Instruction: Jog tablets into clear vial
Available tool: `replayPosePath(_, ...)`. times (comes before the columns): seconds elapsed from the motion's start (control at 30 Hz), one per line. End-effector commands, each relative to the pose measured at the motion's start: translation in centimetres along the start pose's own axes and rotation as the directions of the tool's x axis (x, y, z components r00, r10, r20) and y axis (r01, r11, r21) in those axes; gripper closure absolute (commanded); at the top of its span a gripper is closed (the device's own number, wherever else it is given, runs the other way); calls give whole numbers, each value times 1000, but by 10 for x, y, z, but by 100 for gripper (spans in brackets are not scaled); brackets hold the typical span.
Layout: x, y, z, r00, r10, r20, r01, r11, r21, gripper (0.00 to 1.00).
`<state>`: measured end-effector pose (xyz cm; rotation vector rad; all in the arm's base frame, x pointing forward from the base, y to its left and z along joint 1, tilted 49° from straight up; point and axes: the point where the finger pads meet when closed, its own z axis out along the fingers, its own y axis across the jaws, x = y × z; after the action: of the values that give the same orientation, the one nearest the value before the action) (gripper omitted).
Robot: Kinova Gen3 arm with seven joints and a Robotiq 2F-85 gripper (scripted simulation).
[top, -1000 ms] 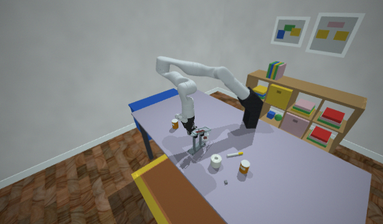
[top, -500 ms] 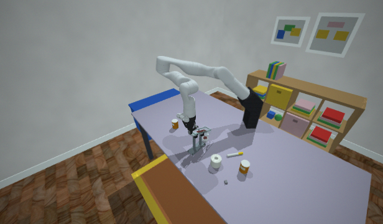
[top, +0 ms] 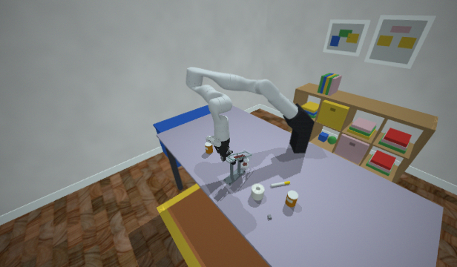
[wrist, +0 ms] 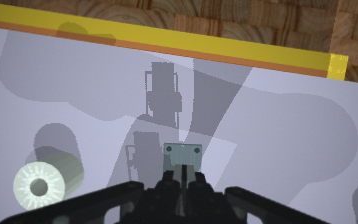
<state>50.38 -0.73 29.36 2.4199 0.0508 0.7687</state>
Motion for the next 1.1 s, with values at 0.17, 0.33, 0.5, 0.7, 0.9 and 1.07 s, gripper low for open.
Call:
replayPosePath(0.17,-3,-1,1,1000,0,-2,0,1000,1,100)
replayPosePath(0.33,-19,-1,8,1000,0,-2,0,1000,1,100)
replayPosePath(0.5,-38,-1,16,1000,0,-2,0,1000,1,100)
replayPosePath(0.7,-40,-1,17,1000,0,-2,0,1000,1,100)
replayPosePath(0.9,-22,-1,9,1000,0,-2,0,1000,1,100)
replayPosePath(1.07,-2,-1,0,1000,0,-2,0,1000,1,100)
